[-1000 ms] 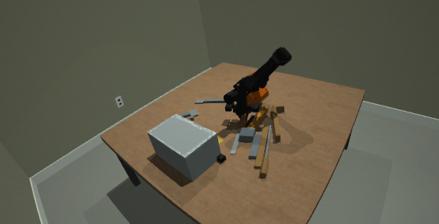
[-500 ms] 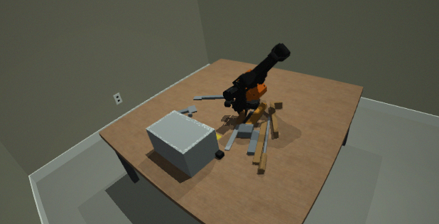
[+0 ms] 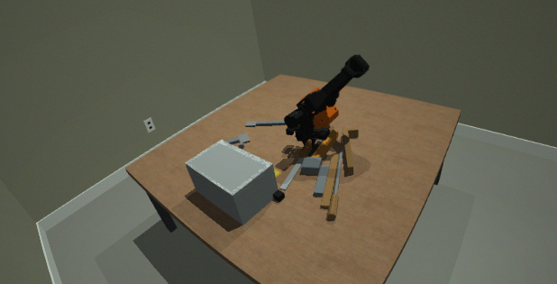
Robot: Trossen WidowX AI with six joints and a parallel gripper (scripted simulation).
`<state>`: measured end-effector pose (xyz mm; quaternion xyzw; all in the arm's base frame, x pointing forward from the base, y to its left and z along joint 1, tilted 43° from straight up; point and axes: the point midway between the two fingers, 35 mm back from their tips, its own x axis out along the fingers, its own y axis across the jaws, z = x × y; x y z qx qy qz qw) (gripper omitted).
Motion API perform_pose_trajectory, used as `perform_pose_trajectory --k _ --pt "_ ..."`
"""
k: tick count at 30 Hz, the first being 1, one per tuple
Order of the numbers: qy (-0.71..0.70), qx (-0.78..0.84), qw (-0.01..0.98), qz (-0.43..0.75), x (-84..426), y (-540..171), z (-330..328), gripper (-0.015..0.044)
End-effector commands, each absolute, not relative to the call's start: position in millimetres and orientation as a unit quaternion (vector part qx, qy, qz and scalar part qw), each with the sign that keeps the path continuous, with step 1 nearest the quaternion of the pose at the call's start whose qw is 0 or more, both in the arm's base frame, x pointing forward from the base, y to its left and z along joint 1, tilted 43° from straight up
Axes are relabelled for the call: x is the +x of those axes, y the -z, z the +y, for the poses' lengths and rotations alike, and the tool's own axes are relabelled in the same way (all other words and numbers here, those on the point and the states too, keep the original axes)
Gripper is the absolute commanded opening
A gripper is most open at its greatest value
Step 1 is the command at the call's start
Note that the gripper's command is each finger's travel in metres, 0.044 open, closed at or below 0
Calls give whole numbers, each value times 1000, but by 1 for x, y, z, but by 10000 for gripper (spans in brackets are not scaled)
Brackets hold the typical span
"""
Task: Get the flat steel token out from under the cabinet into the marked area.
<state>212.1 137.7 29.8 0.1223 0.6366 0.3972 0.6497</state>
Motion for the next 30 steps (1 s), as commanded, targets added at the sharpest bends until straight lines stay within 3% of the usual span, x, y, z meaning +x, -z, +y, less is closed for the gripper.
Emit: perform_pose_trajectory --k 1,30 --pt "-387 132 649 641 213 -32 138 0" --pt "-329 190 635 673 211 -41 147 0"
